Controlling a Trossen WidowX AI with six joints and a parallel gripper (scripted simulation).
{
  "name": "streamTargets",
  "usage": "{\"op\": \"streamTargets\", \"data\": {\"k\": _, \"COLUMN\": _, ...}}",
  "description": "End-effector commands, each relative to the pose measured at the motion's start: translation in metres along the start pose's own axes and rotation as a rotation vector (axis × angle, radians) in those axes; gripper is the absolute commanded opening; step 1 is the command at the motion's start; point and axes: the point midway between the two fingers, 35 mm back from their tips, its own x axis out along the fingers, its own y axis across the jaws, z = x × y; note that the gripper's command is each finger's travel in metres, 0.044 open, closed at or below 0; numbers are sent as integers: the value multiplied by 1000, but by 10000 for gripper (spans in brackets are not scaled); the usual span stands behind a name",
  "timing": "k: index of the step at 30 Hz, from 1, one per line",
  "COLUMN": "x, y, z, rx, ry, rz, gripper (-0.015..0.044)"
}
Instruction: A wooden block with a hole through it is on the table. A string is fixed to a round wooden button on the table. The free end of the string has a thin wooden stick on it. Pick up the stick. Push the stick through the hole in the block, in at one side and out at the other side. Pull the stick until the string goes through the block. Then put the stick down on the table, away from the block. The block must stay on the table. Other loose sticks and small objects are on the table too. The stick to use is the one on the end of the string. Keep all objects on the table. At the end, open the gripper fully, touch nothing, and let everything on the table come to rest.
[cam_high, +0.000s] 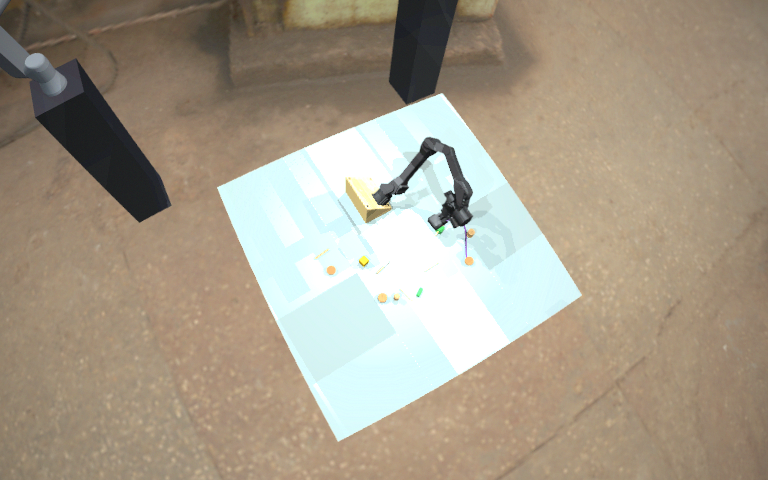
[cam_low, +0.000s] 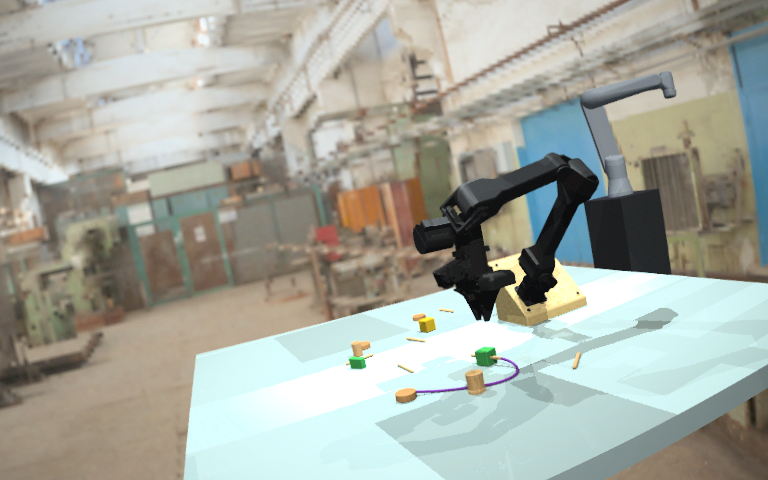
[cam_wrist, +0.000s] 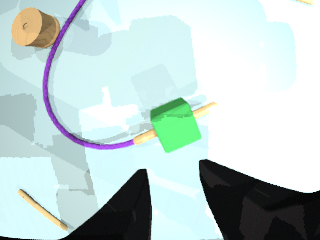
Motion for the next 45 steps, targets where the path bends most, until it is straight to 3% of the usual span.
{"op": "streamTargets", "data": {"k": 1, "x": 5, "y": -21, "z": 6, "rx": -778, "ry": 23, "rz": -4, "gripper": 123}}
{"op": "streamTargets", "data": {"k": 25, "x": 5, "y": -37, "z": 10, "rx": -1852, "ry": 29, "rz": 7, "gripper": 123}}
{"op": "streamTargets", "data": {"k": 45, "x": 5, "y": -38, "z": 10, "rx": -1873, "ry": 29, "rz": 8, "gripper": 123}}
